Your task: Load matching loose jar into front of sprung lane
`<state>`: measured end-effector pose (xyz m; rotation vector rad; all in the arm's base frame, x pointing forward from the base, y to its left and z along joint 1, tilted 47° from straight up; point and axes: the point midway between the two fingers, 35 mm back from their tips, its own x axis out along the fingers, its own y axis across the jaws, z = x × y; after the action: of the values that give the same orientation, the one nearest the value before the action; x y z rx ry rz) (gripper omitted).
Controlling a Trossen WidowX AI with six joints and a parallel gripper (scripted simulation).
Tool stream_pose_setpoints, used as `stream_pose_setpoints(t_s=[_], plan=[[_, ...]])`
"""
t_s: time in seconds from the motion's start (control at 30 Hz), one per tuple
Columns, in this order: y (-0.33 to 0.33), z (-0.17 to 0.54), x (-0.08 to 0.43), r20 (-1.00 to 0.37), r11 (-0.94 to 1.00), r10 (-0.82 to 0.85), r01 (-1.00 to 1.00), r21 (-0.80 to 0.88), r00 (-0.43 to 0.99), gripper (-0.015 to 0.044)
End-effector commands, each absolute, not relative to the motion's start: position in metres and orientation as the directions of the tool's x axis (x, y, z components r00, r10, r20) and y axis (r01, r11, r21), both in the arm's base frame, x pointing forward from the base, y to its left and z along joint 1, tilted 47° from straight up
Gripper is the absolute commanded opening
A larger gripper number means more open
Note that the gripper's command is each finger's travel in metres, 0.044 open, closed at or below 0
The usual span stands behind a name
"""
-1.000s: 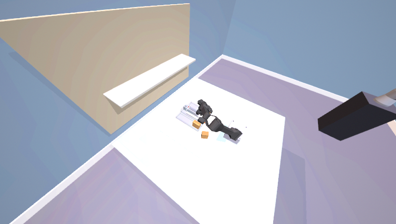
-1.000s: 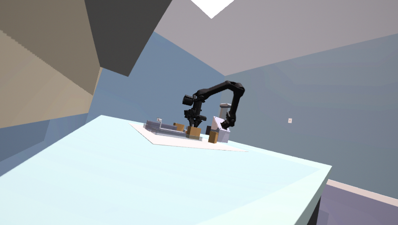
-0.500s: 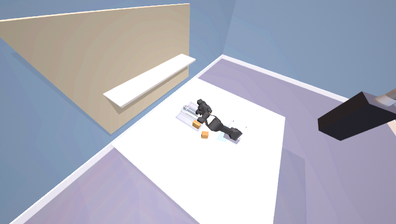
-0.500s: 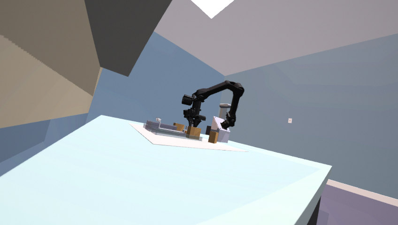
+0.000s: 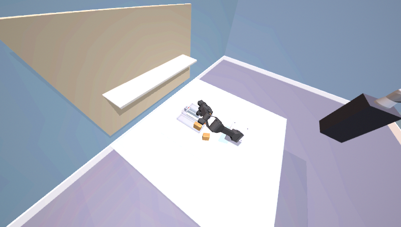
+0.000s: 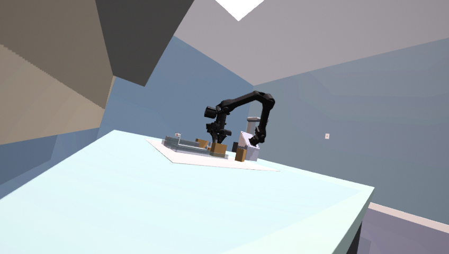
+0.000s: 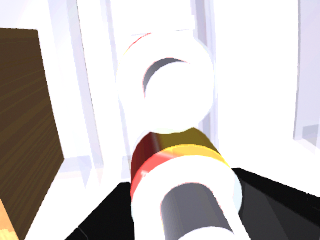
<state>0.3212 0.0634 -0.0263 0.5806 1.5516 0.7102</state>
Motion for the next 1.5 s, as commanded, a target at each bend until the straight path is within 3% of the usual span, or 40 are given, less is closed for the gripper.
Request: stream_pose_setpoints(t_s=[0.0,1.47], plan=[[0.0621,-0.0225,0.3317,-0.681,0.679,0.729,-0.055,0.733,-0.077,0.0000],[0.0635,-0.0223,0.3375,-0.680,0.678,0.729,-0.055,0.733,-0.077,0.0000]])
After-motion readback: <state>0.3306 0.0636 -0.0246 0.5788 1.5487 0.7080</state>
